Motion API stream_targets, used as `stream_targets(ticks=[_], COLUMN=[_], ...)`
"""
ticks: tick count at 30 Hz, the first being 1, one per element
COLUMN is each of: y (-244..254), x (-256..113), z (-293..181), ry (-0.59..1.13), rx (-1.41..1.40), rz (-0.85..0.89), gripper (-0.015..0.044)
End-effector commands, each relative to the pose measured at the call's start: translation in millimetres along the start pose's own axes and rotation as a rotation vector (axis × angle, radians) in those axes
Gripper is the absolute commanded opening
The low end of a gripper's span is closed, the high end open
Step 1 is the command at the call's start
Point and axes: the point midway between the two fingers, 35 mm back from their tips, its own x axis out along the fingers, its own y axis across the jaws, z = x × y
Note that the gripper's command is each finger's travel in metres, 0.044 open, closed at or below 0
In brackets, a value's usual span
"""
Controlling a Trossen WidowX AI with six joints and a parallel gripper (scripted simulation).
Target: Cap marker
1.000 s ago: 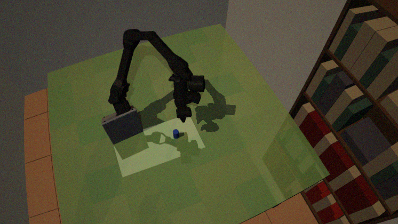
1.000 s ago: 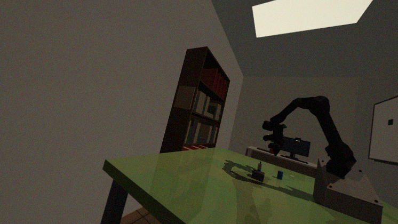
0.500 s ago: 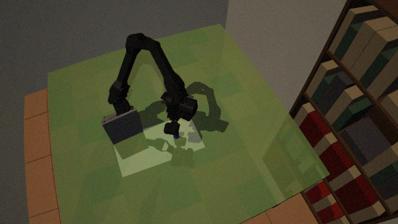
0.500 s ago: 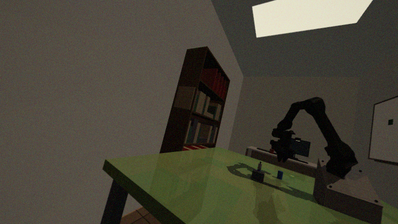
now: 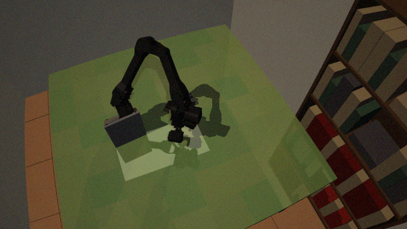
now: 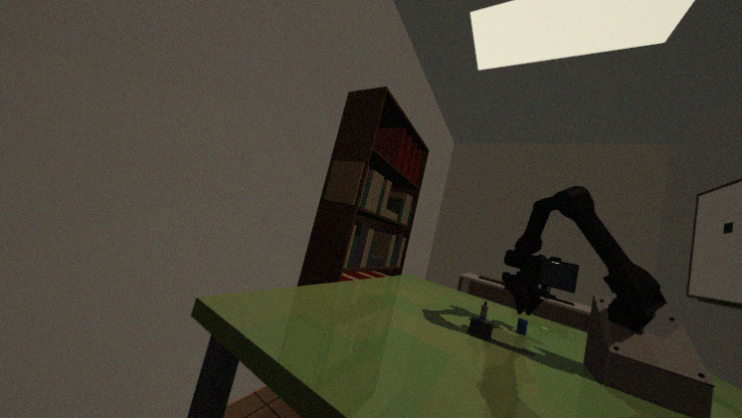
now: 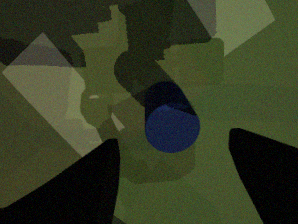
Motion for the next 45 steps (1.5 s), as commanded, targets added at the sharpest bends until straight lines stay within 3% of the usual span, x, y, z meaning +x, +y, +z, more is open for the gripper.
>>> stream_targets(ticks=[1, 33, 37, 45], y=[-1, 0, -1, 0], x=[8, 55, 55, 55], z=[-2, -3, -3, -3], ry=[0.008, 0.01, 0.01, 0.01], rx=[0.008, 0.008, 0.008, 0.008], rz=[0.004, 0.007, 0.007, 0.007], gripper=[0.0248, 0.0248, 0.0143, 0.0089])
